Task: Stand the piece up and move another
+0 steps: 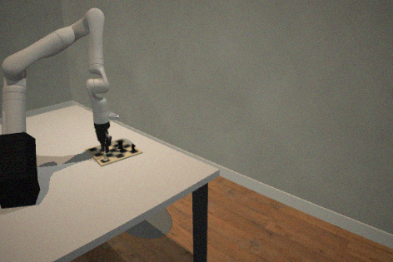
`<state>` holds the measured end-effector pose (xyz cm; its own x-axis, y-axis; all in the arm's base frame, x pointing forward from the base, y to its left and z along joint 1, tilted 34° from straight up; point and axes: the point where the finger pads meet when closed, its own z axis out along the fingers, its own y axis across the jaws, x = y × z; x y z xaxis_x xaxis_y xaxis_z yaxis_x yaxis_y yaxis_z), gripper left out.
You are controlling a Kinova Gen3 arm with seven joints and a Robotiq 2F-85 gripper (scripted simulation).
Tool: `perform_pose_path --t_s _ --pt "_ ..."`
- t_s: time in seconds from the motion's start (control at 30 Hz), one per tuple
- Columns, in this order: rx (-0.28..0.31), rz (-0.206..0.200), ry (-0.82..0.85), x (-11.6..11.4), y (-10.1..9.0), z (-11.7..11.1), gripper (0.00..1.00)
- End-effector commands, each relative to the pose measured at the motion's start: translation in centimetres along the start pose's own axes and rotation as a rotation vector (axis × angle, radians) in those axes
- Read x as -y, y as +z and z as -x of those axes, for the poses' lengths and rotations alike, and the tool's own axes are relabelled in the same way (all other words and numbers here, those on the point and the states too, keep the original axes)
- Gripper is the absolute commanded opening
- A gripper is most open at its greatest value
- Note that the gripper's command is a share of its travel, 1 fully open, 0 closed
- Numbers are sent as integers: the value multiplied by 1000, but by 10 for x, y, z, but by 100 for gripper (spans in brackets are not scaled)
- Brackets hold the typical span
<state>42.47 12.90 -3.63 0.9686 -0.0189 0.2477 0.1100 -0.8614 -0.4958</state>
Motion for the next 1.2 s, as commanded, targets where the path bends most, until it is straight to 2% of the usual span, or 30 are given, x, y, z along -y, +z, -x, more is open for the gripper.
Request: perform_pose_path --t_s 0.0,0.5,0.53,1.17 --pt "-1 1 0 0 0 -1 34" --pt "-1 1 0 0 0 -1 34" --pt "-1 1 0 0 0 -1 0" --pt "-1 1 0 0 0 -1 0"
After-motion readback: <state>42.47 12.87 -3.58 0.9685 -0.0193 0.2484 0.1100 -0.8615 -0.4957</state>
